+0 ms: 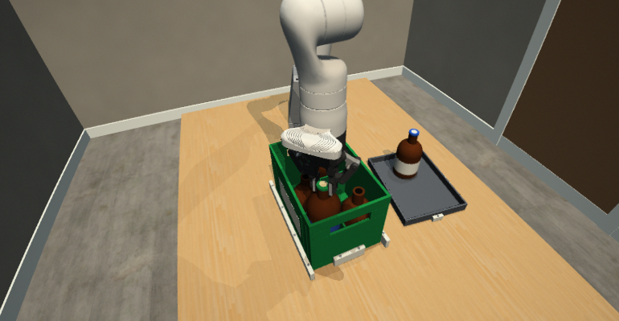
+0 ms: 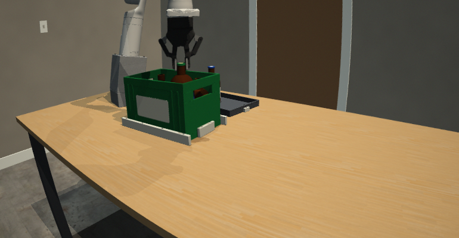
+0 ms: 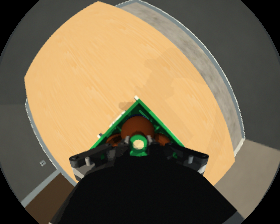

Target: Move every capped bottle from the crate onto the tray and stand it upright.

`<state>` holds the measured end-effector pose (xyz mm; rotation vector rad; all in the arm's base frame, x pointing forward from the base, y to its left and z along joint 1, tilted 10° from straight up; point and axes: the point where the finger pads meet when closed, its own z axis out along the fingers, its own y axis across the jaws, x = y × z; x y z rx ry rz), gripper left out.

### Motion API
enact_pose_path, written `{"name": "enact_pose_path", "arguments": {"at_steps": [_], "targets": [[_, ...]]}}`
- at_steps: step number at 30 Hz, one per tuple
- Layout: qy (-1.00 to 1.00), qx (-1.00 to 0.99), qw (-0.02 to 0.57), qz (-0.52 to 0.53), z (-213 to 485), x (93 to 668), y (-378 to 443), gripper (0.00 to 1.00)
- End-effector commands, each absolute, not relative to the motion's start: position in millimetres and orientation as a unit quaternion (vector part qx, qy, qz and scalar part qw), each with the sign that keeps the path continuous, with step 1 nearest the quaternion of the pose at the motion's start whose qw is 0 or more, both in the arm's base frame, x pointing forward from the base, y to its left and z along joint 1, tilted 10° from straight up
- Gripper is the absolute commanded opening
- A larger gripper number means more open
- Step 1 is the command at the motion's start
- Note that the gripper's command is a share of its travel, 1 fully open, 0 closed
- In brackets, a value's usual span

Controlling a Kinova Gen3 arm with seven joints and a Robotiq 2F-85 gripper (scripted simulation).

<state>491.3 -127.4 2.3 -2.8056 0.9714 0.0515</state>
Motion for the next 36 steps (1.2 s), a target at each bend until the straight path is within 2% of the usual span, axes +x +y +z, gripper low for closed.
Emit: {"name": "enact_pose_path", "arguments": {"at_steps": [1,36], "targets": [[0.328,-0.941,0.084,0.01,15.4,494.4,-133.7,0.0],[0.329,-0.941,0.084,0.01,102.6,492.0,-150.3,0.0]]}}
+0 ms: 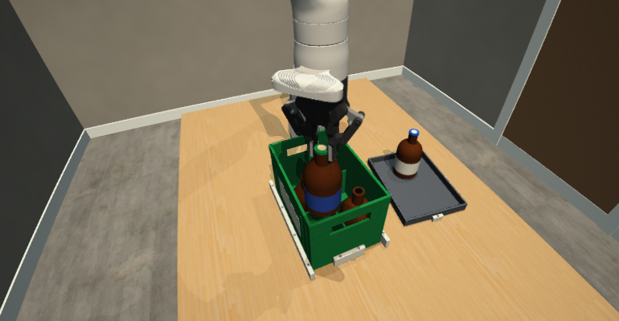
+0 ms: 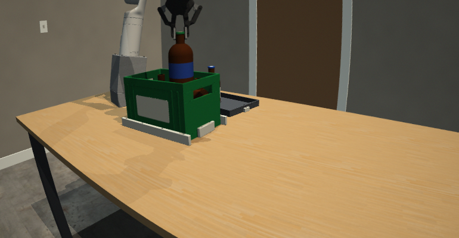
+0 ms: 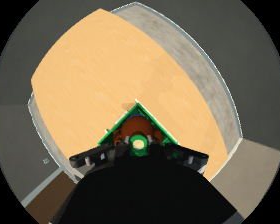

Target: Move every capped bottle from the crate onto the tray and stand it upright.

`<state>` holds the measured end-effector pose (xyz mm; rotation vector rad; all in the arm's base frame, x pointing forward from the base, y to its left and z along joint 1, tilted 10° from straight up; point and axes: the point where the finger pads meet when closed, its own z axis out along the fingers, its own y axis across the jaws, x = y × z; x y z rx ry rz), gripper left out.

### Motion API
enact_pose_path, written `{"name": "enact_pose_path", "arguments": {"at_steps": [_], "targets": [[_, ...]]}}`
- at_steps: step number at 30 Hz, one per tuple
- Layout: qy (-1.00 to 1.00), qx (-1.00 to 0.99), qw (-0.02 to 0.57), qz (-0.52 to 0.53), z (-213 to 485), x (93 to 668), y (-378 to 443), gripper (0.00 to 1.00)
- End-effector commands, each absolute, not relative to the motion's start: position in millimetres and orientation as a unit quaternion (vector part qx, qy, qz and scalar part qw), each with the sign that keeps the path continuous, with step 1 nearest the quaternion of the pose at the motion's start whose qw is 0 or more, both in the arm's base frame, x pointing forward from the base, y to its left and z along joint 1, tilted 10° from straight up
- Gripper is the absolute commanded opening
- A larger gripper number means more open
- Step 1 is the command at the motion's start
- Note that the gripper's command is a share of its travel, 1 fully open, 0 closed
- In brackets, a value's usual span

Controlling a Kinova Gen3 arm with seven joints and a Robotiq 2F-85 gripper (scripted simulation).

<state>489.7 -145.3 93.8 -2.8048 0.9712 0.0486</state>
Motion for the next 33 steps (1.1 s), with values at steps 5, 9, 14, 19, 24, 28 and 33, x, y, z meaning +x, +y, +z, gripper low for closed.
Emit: {"name": "enact_pose_path", "arguments": {"at_steps": [5,9,14,19,24,28,33], "targets": [[0.329,-0.94,0.084,0.008,116.8,491.9,-153.9,0.0],[0.328,-0.941,0.085,0.011,113.9,491.1,-151.2,0.0],[0.328,-0.941,0.085,0.01,115.8,491.3,-152.3,0.0],[0.329,-0.941,0.084,0.009,117.7,491.6,-153.3,0.0],[0.329,-0.94,0.084,0.008,118.8,491.8,-154.0,0.0],[0.329,-0.941,0.084,0.008,118.4,483.4,-145.8,0.0],[0.329,-0.941,0.084,0.008,118.6,473.0,-136.2,0.0]]}}
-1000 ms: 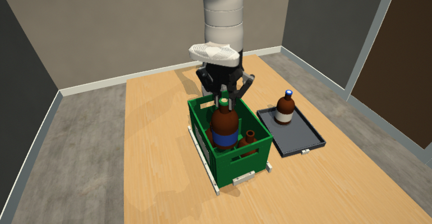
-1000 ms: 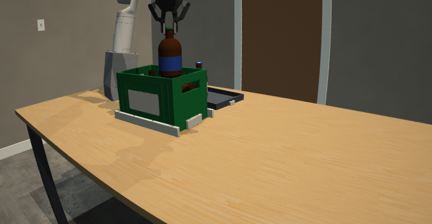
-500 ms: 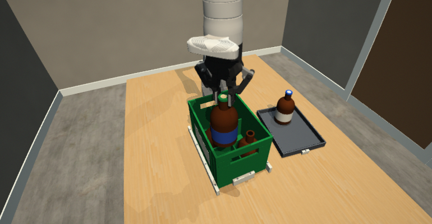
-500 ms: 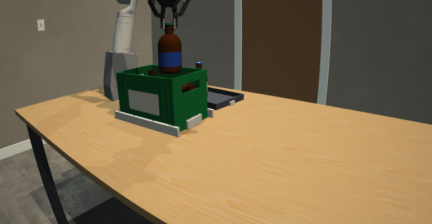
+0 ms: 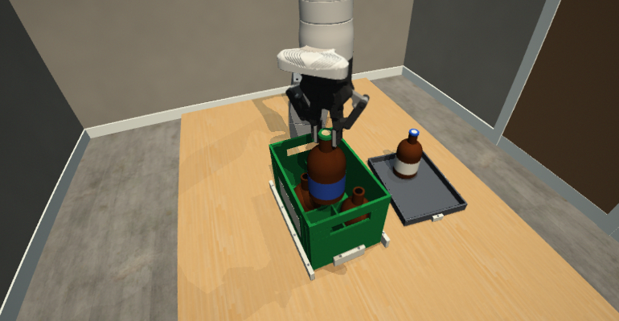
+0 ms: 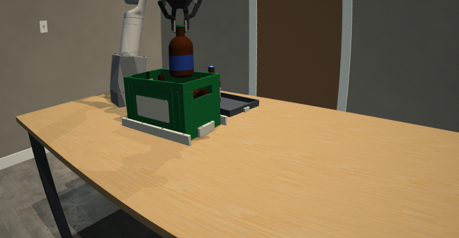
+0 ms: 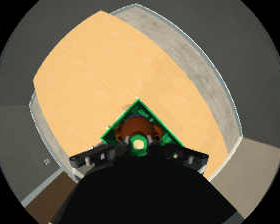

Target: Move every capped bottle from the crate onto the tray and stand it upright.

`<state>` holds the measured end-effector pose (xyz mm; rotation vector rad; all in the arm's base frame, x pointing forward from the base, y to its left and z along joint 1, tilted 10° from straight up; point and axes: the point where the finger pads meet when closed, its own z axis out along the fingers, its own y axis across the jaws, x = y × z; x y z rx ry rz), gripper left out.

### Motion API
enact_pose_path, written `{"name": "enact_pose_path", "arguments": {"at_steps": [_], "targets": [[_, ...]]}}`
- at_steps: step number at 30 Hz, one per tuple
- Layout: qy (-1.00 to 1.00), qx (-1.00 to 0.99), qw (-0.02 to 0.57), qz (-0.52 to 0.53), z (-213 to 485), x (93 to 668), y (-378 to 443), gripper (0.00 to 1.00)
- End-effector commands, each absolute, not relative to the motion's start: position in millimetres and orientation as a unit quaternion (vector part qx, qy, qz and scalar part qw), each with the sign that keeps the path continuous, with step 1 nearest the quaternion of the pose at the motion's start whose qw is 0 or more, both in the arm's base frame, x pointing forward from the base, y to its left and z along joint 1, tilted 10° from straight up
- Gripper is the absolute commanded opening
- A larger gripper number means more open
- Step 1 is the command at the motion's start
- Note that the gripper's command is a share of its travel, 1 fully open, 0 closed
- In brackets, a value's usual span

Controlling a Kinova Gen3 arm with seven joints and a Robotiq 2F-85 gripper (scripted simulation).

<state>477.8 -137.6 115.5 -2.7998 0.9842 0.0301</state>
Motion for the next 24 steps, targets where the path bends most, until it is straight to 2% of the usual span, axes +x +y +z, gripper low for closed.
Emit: {"name": "enact_pose_path", "arguments": {"at_steps": [1,24], "targets": [[0.329,-0.941,0.084,0.008,118.7,470.9,-134.2,0.0],[0.329,-0.94,0.084,0.008,124.8,447.4,-95.2,0.0]]}}
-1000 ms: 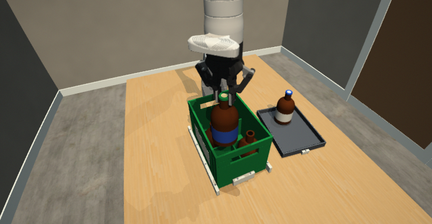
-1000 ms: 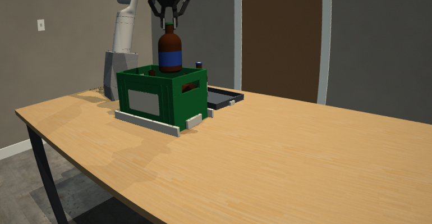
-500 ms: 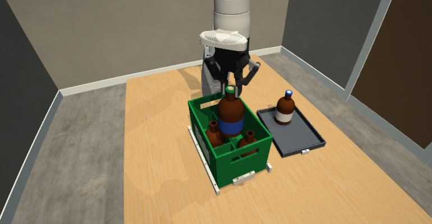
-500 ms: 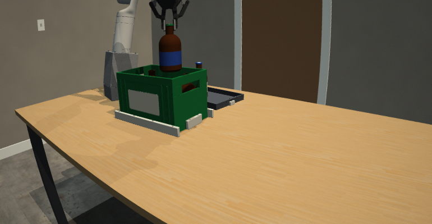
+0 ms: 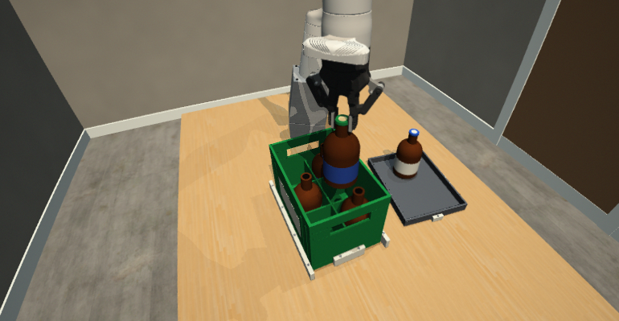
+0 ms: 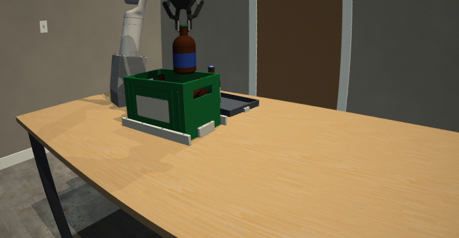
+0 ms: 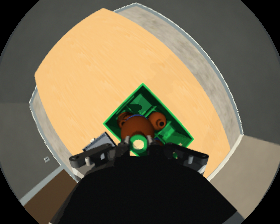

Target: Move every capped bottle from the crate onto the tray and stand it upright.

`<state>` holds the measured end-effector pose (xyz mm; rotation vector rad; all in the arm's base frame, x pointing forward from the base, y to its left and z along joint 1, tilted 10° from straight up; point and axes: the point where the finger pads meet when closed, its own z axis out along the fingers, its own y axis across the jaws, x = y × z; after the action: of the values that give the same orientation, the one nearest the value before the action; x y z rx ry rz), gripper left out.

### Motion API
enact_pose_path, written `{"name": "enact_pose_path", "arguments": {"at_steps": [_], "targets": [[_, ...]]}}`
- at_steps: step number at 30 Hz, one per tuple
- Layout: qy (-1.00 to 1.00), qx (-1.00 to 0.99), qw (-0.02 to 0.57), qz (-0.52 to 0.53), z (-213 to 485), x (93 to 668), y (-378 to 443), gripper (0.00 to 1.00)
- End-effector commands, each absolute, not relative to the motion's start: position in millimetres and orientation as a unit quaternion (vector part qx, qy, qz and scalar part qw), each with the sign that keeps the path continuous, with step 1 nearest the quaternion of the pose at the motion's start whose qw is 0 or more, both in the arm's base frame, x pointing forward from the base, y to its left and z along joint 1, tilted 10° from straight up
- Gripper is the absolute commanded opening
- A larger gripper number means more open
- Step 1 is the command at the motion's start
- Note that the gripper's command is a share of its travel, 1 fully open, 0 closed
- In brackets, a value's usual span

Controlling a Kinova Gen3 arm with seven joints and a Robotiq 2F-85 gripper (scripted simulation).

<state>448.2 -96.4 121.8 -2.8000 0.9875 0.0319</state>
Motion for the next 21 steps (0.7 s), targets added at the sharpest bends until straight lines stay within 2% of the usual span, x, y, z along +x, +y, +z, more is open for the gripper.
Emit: {"name": "enact_pose_path", "arguments": {"at_steps": [1,21], "targets": [[0.329,-0.94,0.084,0.008,124.8,447.4,-95.2,0.0],[0.331,-0.94,0.085,0.009,130.0,445.4,-62.6,0.0]]}}
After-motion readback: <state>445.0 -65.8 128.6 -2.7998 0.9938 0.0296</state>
